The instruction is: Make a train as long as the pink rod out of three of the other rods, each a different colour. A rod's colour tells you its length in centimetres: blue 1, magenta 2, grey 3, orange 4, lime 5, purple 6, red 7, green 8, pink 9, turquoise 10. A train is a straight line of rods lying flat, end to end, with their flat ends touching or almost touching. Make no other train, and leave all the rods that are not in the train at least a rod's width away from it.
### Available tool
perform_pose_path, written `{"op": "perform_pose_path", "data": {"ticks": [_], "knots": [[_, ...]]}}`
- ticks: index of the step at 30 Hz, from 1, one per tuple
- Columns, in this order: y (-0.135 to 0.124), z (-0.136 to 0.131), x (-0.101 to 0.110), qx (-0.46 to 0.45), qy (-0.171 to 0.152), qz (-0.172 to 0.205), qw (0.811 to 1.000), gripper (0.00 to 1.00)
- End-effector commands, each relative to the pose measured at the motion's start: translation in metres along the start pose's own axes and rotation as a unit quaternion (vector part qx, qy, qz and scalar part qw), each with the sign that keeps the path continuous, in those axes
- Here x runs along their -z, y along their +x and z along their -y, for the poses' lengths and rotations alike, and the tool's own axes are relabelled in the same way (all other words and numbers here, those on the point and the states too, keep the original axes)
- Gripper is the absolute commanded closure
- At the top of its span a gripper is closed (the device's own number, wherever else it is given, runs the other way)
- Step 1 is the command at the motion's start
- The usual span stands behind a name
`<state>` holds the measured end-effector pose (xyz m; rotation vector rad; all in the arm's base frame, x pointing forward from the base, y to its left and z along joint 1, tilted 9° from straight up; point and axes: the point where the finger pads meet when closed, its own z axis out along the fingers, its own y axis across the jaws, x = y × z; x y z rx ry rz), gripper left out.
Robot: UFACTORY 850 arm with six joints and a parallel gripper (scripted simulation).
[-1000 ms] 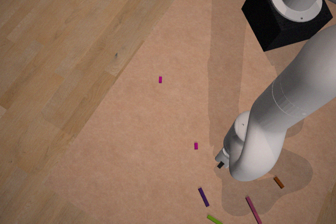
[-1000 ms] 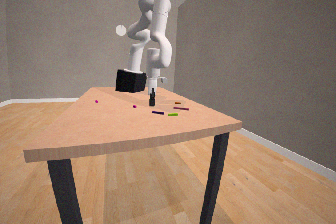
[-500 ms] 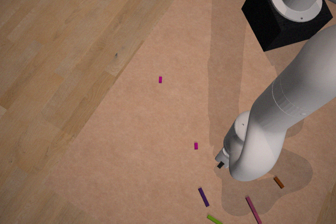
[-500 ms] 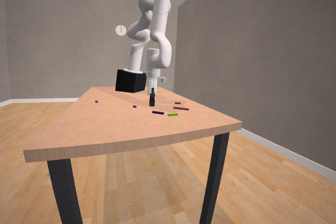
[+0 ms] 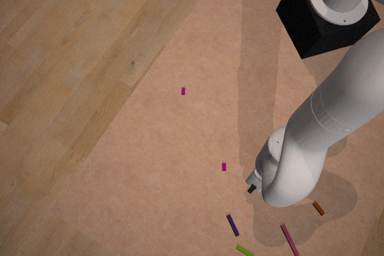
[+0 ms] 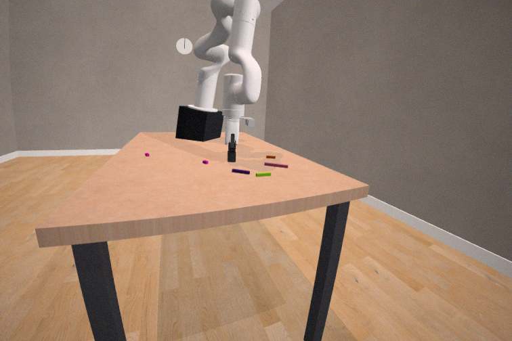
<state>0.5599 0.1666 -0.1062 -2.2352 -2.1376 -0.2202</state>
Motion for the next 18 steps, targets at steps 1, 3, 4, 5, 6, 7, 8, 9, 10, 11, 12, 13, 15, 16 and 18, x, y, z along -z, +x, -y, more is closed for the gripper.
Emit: {"op": "perform_pose_path", "data": {"ticks": [1,3,4,5,6,7,8,9,10,11,12,13,15,16,18], "knots": [[0.0003,-0.001,0.0007,0.0,-0.001,0.0,1.0,0.8],[0.0003,-0.001,0.0007,0.0,-0.001,0.0,1.0,0.76],[0.0003,-0.001,0.0007,0.0,-0.001,0.0,1.0,0.76],[0.0003,-0.001,0.0007,0.0,-0.001,0.0,1.0,0.76],[0.0003,-0.001,0.0007,0.0,-0.001,0.0,1.0,0.76],[0.0003,-0.001,0.0007,0.0,-0.001,0.0,1.0,0.76],[0.0003,-0.001,0.0007,0.0,-0.001,0.0,1.0,0.76],[0.0003,-0.001,0.0007,0.0,-0.001,0.0,1.0,0.76],[0.0003,-0.001,0.0007,0.0,-0.001,0.0,1.0,0.76],[0.0003,-0.001,0.0007,0.0,-0.001,0.0,1.0,0.76],[0.0003,-0.001,0.0007,0.0,-0.001,0.0,1.0,0.76],[0.0003,-0.001,0.0007,0.0,-0.001,0.0,1.0,0.76],[0.0003,-0.001,0.0014,0.0,-0.001,0.0,1.0,0.76],[0.0003,-0.001,0.0022,0.0,-0.001,0.0,1.0,0.76],[0.0003,-0.001,0.0054,0.0,-0.001,0.0,1.0,0.76]]}}
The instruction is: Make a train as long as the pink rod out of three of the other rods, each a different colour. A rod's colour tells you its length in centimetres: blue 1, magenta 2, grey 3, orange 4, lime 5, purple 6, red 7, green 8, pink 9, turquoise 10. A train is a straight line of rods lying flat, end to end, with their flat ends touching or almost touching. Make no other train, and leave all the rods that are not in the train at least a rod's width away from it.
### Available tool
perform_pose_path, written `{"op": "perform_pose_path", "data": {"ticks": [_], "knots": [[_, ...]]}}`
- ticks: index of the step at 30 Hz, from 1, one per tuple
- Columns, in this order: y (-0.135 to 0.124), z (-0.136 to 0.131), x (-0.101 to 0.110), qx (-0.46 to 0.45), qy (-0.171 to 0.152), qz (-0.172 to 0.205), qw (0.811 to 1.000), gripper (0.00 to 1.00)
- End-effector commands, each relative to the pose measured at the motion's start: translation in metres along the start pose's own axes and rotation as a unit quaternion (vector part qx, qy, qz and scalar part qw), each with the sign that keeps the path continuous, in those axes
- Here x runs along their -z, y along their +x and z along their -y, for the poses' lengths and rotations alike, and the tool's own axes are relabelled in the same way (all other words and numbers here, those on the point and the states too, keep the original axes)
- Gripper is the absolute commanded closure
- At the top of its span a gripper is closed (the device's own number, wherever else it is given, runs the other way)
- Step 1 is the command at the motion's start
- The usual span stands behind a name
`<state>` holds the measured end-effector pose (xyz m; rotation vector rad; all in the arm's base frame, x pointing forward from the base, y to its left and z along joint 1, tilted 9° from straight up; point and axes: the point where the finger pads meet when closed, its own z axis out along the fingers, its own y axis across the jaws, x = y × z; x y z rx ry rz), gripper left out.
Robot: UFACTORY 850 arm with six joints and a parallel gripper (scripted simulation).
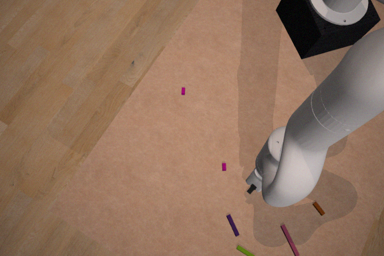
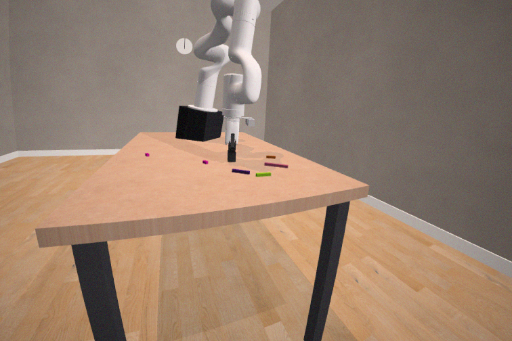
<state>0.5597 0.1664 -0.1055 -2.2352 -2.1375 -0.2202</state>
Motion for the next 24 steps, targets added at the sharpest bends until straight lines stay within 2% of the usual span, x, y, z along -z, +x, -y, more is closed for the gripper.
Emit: {"op": "perform_pose_path", "data": {"ticks": [1,5,7,19,24], "knots": [[0.0,-0.001,0.007,0.0,-0.001,0.0,1.0,0.76],[0.0,-0.001,0.021,0.0,-0.001,0.0,1.0,0.76],[0.0,-0.001,0.021,0.0,-0.001,0.0,1.0,0.76],[0.0,-0.001,0.08,0.0,-0.001,0.0,1.0,0.76],[0.0,-0.001,0.088,0.0,-0.001,0.0,1.0,0.76]]}}
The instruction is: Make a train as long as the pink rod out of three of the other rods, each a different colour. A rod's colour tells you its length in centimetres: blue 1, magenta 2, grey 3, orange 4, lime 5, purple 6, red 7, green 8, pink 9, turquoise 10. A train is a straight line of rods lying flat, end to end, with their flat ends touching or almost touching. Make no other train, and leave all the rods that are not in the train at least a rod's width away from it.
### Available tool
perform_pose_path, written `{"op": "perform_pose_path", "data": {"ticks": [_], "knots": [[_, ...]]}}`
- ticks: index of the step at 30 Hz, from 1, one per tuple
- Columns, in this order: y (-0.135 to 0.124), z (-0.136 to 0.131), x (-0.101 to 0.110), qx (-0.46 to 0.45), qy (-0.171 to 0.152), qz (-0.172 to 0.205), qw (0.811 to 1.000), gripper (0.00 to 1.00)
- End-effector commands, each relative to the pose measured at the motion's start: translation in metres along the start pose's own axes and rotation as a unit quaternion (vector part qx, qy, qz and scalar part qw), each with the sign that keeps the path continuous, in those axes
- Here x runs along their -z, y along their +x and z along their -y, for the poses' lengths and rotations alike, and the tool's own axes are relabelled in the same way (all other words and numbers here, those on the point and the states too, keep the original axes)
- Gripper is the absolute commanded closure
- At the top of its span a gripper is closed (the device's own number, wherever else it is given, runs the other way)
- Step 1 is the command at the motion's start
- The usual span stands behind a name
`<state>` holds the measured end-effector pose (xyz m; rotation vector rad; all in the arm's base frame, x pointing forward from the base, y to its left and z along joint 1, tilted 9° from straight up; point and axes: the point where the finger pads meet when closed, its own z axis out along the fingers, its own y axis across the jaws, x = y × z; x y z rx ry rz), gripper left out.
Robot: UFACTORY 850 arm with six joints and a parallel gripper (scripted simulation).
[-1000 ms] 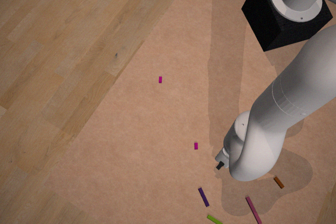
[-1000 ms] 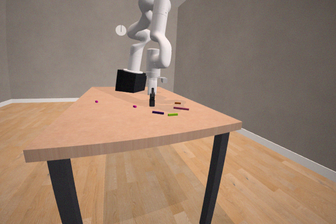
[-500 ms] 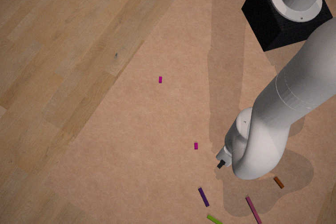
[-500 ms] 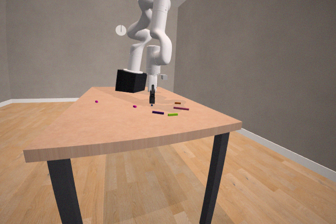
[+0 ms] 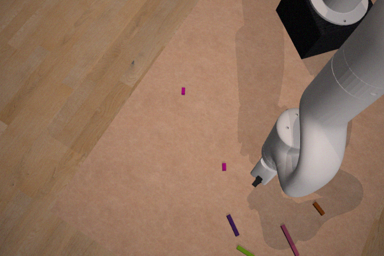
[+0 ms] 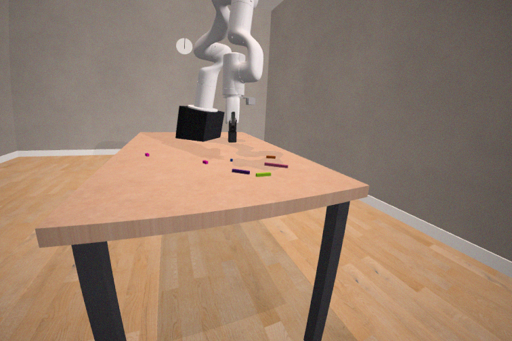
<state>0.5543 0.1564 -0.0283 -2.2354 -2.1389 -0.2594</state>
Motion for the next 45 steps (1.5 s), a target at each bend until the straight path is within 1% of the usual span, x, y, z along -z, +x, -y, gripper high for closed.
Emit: {"op": "perform_pose_path", "data": {"ticks": [1,4,5,26,34,38,45], "knots": [[0.001,-0.001,0.011,-0.001,0.009,0.007,1.0,0.76],[0.001,-0.001,0.012,-0.001,0.009,0.007,1.0,0.76],[0.001,-0.001,0.012,-0.001,0.009,0.007,1.0,0.0],[0.0,-0.001,0.012,-0.001,0.009,0.007,1.0,0.0],[-0.005,-0.002,0.011,-0.03,0.009,0.008,0.999,0.0],[-0.016,-0.003,0.011,-0.09,0.009,0.009,0.996,0.0],[-0.037,-0.006,0.009,-0.203,0.008,0.01,0.979,0.0]]}}
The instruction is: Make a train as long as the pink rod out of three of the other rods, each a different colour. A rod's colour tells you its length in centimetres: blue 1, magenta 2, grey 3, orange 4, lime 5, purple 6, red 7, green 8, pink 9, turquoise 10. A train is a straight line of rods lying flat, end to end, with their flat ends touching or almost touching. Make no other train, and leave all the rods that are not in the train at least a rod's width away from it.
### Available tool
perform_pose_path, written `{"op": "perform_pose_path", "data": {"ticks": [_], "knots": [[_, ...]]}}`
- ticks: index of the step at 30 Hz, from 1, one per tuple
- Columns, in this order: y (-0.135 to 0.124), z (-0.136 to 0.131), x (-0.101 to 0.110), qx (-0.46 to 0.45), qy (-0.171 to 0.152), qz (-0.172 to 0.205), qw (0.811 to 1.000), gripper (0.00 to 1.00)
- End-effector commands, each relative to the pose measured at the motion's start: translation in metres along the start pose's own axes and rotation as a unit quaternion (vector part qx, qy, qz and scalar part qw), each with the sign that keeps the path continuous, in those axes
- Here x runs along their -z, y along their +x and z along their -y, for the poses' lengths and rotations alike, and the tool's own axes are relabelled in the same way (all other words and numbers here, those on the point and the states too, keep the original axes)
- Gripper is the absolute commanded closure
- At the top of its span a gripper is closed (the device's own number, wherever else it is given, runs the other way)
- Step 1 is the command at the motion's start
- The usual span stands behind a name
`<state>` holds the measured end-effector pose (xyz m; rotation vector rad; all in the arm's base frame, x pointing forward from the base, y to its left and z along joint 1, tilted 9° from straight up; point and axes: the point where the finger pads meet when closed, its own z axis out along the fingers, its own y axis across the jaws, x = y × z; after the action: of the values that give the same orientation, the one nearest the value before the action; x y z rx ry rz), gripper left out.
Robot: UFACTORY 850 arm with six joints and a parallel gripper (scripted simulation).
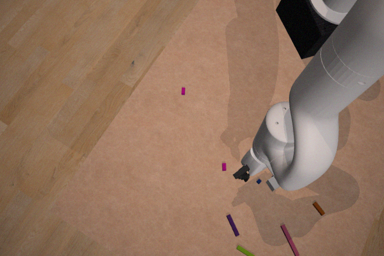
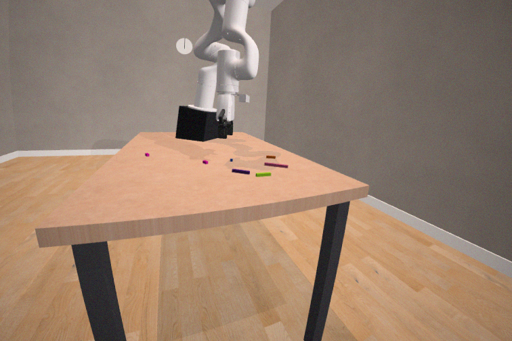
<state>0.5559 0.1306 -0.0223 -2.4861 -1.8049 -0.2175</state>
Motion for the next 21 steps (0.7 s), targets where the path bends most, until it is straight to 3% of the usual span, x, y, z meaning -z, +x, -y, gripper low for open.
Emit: {"op": "perform_pose_path", "data": {"ticks": [1,6,21], "knots": [[-0.013,-0.007,0.0,-0.083,0.001,0.004,0.997,0.0],[-0.021,-0.01,-0.001,-0.128,0.001,0.004,0.992,0.0],[-0.063,-0.024,-0.004,-0.364,0.0,0.005,0.931,0.0]]}}
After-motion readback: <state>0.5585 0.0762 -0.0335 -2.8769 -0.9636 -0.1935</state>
